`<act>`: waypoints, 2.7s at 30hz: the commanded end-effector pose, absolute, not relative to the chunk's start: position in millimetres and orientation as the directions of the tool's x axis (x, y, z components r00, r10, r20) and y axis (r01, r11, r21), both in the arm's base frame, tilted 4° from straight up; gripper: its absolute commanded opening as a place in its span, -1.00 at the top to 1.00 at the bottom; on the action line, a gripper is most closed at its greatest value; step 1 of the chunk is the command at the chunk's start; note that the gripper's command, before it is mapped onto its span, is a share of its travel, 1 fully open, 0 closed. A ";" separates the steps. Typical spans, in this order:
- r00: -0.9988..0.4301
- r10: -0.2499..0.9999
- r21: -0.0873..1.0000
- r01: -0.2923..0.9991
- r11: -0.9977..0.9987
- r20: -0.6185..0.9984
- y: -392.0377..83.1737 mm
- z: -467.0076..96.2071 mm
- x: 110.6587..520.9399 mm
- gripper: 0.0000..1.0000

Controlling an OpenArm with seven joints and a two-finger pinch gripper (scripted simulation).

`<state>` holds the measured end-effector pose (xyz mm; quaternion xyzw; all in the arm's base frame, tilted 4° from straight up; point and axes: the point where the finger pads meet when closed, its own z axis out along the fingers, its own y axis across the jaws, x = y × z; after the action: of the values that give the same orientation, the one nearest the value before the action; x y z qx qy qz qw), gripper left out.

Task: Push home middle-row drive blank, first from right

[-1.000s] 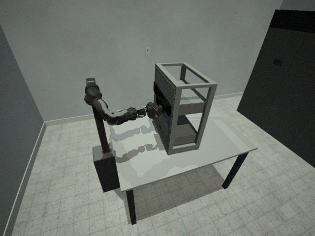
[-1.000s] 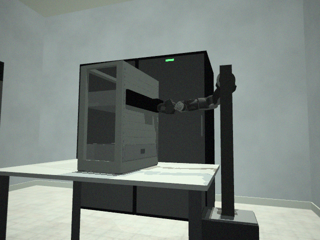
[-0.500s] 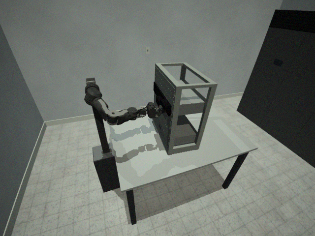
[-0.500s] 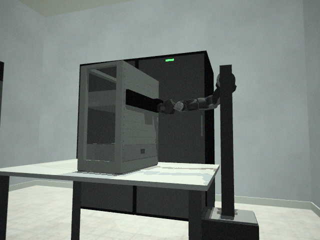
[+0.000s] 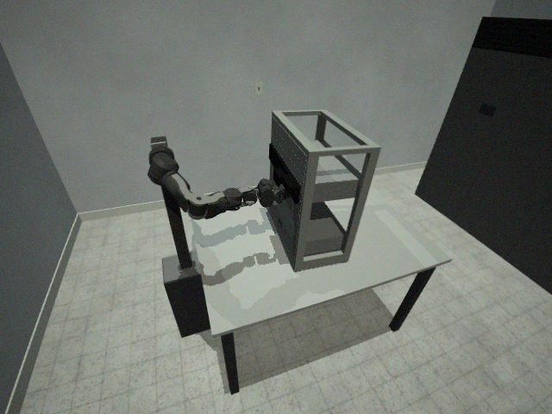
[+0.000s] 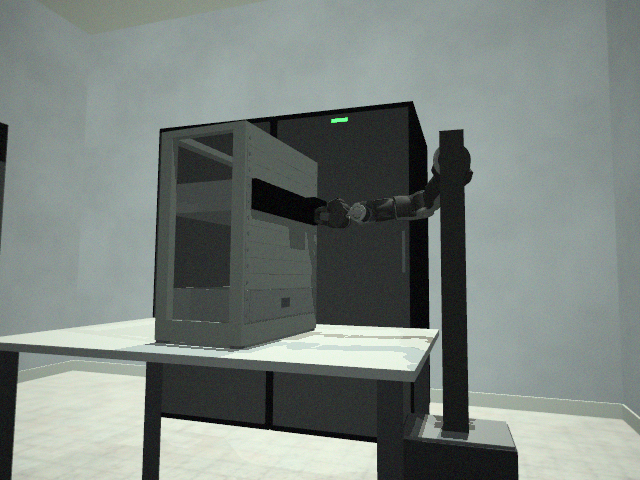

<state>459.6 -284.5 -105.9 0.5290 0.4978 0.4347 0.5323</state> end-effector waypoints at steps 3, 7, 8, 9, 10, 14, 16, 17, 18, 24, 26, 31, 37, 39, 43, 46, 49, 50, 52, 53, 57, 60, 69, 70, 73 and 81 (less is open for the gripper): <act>0.109 0.992 0.997 0.045 0.061 -0.066 -279.3 -99.5 462.2 1.00; 0.109 0.992 0.997 0.045 0.061 -0.066 -279.3 -99.5 462.2 1.00; 0.109 0.992 0.997 0.045 0.061 -0.066 -279.3 -99.6 462.3 1.00; 0.110 0.992 0.997 0.046 0.061 -0.066 -279.5 -100.0 462.5 1.00; 0.110 0.992 0.997 0.047 0.061 -0.065 -279.5 -100.1 463.0 1.00; 0.110 0.992 0.997 0.046 0.061 -0.066 -278.9 -98.8 465.1 1.00; 0.109 0.992 0.997 0.044 0.061 -0.066 -278.7 -98.3 465.3 1.00; 0.109 0.992 0.997 0.044 0.061 -0.066 -278.7 -98.3 465.3 1.00; 0.109 0.992 0.997 0.044 0.061 -0.066 -278.7 -98.3 465.3 1.00; 0.109 0.992 0.997 0.044 0.061 -0.066 -278.7 -98.3 465.3 1.00; 0.109 0.992 0.997 0.044 0.061 -0.066 -278.7 -98.3 465.3 1.00; 0.109 0.992 0.997 0.044 0.061 -0.066 -278.7 -98.3 465.3 1.00; 0.109 0.992 0.997 0.045 0.061 -0.066 -278.7 -98.3 465.4 1.00; 0.109 0.992 0.997 0.045 0.061 -0.066 -278.7 -98.3 465.4 1.00; 0.110 0.992 0.997 0.047 0.061 -0.065 -278.7 -98.5 467.3 1.00; 0.109 0.992 0.997 0.045 0.061 -0.066 -278.2 -97.3 468.4 1.00; 0.109 0.992 0.997 0.044 0.062 -0.066 -278.1 -97.2 468.4 1.00; 0.109 0.992 0.997 0.044 0.062 -0.066 -278.1 -97.2 468.4 1.00; 0.109 0.992 0.997 0.044 0.062 -0.066 -278.1 -97.2 468.4 1.00; 0.109 0.992 0.997 0.044 0.062 -0.066 -278.1 -97.2 468.4 1.00; 0.109 0.992 0.997 0.044 0.062 -0.066 -278.1 -97.2 468.4 1.00; 0.109 0.992 0.997 0.044 0.062 -0.066 -278.1 -97.2 468.4 1.00; 0.110 0.992 0.997 0.046 0.061 -0.066 -278.4 -97.8 468.8 1.00; 0.110 0.992 0.997 0.047 0.060 -0.065 -278.4 -98.1 469.4 1.00; 0.110 0.992 0.997 0.047 0.060 -0.065 -278.4 -98.0 470.1 1.00; 0.110 0.992 0.997 0.048 0.060 -0.065 -278.2 -97.7 472.5 1.00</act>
<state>468.1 -284.8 -105.4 0.5297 0.5003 0.4318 0.5317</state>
